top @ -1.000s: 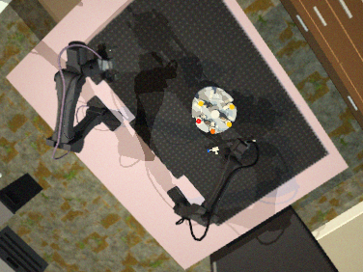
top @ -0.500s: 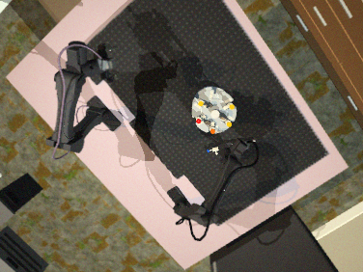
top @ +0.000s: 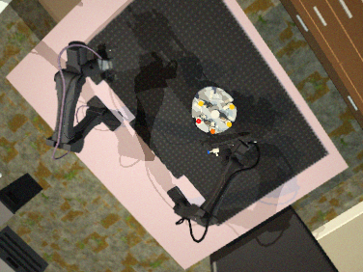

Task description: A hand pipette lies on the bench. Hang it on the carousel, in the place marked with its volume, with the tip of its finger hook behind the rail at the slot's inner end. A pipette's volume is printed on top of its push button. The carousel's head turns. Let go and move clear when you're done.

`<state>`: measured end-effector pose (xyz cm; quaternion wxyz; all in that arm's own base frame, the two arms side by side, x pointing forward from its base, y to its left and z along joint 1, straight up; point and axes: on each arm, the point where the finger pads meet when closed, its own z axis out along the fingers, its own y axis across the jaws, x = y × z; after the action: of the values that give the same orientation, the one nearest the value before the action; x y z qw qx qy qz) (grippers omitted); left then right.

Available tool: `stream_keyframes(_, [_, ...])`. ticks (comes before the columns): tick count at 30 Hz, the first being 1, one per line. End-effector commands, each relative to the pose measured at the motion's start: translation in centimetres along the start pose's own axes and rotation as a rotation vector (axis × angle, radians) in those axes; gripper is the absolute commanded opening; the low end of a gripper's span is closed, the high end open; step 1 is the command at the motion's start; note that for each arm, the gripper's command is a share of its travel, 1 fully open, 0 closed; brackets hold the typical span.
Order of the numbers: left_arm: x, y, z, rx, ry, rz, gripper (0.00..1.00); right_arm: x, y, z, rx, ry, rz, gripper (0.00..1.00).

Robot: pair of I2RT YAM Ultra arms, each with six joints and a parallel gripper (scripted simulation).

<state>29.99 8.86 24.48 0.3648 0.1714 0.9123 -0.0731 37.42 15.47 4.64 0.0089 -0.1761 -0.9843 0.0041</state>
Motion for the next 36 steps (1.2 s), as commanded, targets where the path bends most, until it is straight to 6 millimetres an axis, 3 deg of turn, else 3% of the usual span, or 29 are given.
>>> stream_keyframes(1, [-0.7,0.3,-0.4,-0.008,-0.029,0.016,1.0,-0.9,0.1,-3.3,-0.032,-0.051,0.011,0.12])
stream_keyframes(25, [-0.7,0.3,-0.4,-0.008,-0.029,0.016,1.0,-0.7,-0.1,-7.6,-0.032,-0.051,0.011,0.12])
stream_keyframes(29, [-0.7,0.3,-0.4,-0.008,-0.029,0.016,1.0,-0.7,-0.1,-7.6,-0.032,-0.051,0.011,0.12])
stream_keyframes(30, [-0.7,0.3,-0.4,-0.008,-0.029,0.016,1.0,-0.3,0.1,-6.4,-0.02,-0.026,0.002,0.12])
stream_keyframes(32, [-0.7,0.3,-0.4,-0.008,-0.029,0.016,1.0,-0.3,0.1,-6.4,-0.02,-0.026,0.002,0.12])
stream_keyframes(33, [-0.7,0.3,-0.4,-0.008,-0.029,0.016,1.0,-0.7,-0.5,-7.5,-0.031,-0.048,0.057,0.12])
stream_keyframes(34, [-0.7,0.3,-0.4,-0.008,-0.029,0.016,1.0,-0.1,-1.4,-6.5,-0.004,-0.019,0.093,0.12])
stream_keyframes(36, [-0.7,0.3,-0.4,-0.008,-0.029,0.016,1.0,-0.6,-1.5,-6.5,-0.023,-0.037,0.167,0.12])
